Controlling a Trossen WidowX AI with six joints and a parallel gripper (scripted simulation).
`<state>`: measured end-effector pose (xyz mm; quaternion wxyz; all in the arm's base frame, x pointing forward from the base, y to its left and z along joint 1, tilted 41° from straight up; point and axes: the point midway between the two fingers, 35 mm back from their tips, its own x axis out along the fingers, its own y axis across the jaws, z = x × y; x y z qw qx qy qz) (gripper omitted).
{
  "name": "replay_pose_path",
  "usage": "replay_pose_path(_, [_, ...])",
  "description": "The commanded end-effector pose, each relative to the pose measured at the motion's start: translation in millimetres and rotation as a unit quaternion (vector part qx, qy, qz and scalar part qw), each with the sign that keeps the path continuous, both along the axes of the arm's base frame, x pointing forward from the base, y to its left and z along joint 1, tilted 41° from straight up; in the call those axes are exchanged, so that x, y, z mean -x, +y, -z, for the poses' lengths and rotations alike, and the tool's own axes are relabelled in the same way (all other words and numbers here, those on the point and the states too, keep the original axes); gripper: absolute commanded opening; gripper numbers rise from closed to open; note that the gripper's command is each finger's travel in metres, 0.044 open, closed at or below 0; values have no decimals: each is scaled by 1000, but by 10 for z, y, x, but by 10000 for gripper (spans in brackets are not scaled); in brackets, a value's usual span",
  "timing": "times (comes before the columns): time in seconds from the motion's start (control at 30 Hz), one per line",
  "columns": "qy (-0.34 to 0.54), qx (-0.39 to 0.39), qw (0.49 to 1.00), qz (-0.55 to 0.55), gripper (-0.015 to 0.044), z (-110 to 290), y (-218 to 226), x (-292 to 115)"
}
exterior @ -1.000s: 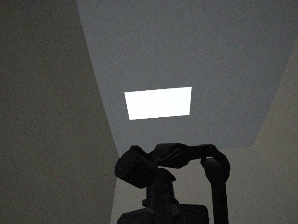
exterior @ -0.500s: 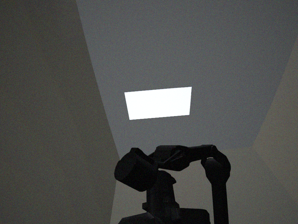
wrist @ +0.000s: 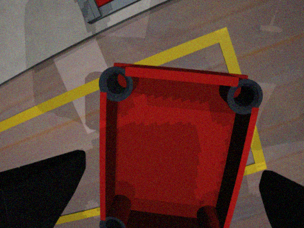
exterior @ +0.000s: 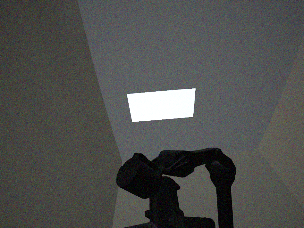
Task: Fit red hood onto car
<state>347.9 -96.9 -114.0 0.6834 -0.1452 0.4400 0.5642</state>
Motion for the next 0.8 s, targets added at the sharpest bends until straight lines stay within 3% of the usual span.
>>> replay_pose_path(0.0, [3, -2, 1000, 2, 440, 29, 24, 9])
replay_pose_path(0.3, [3, -3, 1000, 2, 440, 61, 53, 11])
replay_pose_path(0.43, [0, 0, 1000, 0, 335, 37, 32, 2])
replay_pose_path(0.77, [0, 0, 1000, 1, 249, 37, 29, 3])
